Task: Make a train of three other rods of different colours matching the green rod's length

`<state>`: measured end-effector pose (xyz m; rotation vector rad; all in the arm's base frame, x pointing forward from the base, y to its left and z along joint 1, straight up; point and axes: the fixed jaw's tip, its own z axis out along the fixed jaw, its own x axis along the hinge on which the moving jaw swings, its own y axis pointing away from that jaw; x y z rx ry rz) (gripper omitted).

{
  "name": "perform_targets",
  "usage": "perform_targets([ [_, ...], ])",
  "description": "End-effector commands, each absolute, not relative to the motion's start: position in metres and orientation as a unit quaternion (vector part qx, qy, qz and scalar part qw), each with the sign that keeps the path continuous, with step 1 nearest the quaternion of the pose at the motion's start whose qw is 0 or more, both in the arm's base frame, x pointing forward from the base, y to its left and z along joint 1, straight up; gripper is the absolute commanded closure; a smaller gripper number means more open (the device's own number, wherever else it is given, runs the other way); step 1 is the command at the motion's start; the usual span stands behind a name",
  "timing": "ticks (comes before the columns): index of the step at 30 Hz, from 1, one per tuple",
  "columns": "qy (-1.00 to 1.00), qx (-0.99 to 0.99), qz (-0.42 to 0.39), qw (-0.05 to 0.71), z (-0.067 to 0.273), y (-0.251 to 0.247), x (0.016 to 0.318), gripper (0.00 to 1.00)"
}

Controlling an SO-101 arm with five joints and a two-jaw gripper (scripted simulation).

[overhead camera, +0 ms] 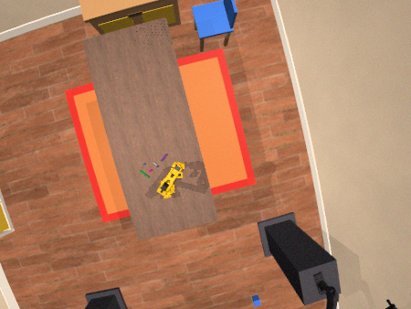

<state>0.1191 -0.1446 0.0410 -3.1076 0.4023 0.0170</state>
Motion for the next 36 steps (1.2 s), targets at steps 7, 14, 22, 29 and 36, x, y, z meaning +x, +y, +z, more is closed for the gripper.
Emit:
perform_targets([
  [7,0.084,-0.996,-0.025,-0.018,0.054,-0.135,0.146,1.0],
  [14,-0.006,-0.999,-0.028,-0.014,0.052,-0.095,0.181,1.0],
  [22,-0.1,-0.994,-0.03,-0.008,0.05,-0.043,0.204,1.0],
  [29,-0.194,-0.981,-0.031,-0.003,0.048,0.015,0.213,1.0],
  [36,-0.234,-0.972,-0.031,0.0,0.047,0.04,0.212,1.0],
])
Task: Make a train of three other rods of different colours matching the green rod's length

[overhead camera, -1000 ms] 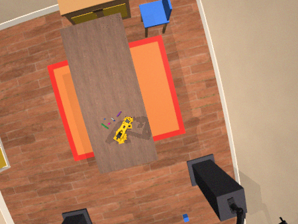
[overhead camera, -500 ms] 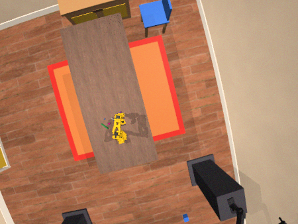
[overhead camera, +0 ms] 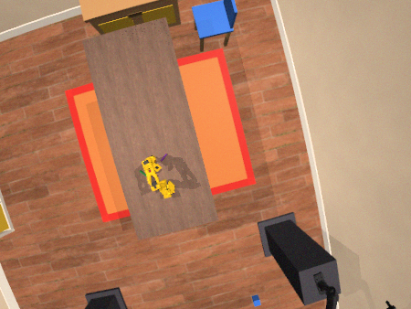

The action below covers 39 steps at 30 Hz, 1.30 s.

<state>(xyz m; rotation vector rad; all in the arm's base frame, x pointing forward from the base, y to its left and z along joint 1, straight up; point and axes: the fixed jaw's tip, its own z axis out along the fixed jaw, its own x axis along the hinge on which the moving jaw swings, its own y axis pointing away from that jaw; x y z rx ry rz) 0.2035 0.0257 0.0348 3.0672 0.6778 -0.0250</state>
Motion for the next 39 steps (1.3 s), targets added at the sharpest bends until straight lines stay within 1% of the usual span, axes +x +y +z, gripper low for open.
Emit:
perform_targets([
  [1,0.239,0.971,0.031,0.0,0.0471,0.0433,0.2117,1.0],
  [6,0.249,0.968,0.031,-0.001,0.0468,0.0502,0.2107,1.0],
  [39,0.25,0.968,0.038,-0.001,0.0494,0.0531,0.2121,1.0],
])
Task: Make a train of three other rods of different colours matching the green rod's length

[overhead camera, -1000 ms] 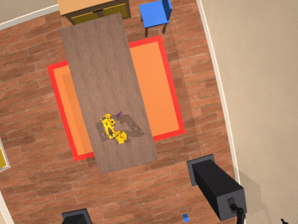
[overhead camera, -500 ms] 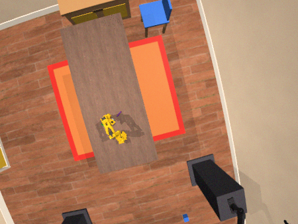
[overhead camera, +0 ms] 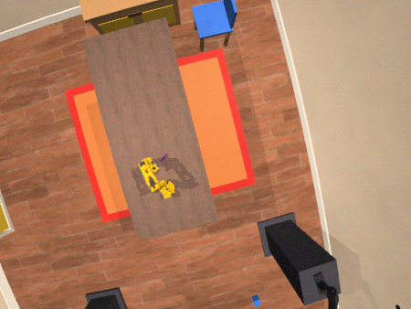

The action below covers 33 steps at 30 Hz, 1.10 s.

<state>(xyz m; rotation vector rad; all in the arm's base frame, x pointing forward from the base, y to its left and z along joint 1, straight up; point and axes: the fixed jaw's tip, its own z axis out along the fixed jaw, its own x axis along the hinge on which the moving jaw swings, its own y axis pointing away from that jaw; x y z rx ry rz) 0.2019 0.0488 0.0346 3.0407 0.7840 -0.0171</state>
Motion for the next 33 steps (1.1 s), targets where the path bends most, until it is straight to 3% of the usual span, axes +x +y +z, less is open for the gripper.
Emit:
perform_targets([
  [1,0.25,0.968,0.038,-0.001,0.049,0.053,0.212,1.0],
  [33,0.25,0.968,0.038,-0.001,0.03,0.054,0.213,1.0],
])
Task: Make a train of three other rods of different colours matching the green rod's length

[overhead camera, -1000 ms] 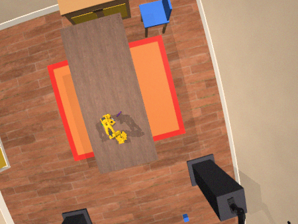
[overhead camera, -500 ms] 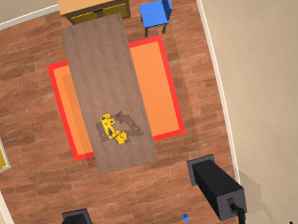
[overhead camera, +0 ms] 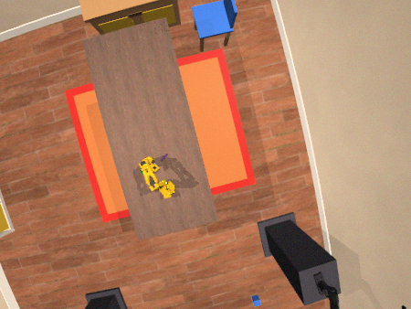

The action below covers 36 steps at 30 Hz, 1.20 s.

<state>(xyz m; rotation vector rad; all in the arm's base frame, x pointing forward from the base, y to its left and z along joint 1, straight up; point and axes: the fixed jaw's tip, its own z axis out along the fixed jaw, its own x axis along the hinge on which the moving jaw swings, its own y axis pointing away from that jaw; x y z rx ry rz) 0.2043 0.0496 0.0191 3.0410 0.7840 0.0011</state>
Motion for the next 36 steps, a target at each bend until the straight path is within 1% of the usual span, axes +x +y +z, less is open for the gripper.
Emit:
perform_targets([
  [1,0.25,0.968,0.038,-0.001,0.0294,0.0535,0.2135,1.0],
  [36,0.25,0.968,0.036,-0.001,0.0283,0.0531,0.2122,1.0],
])
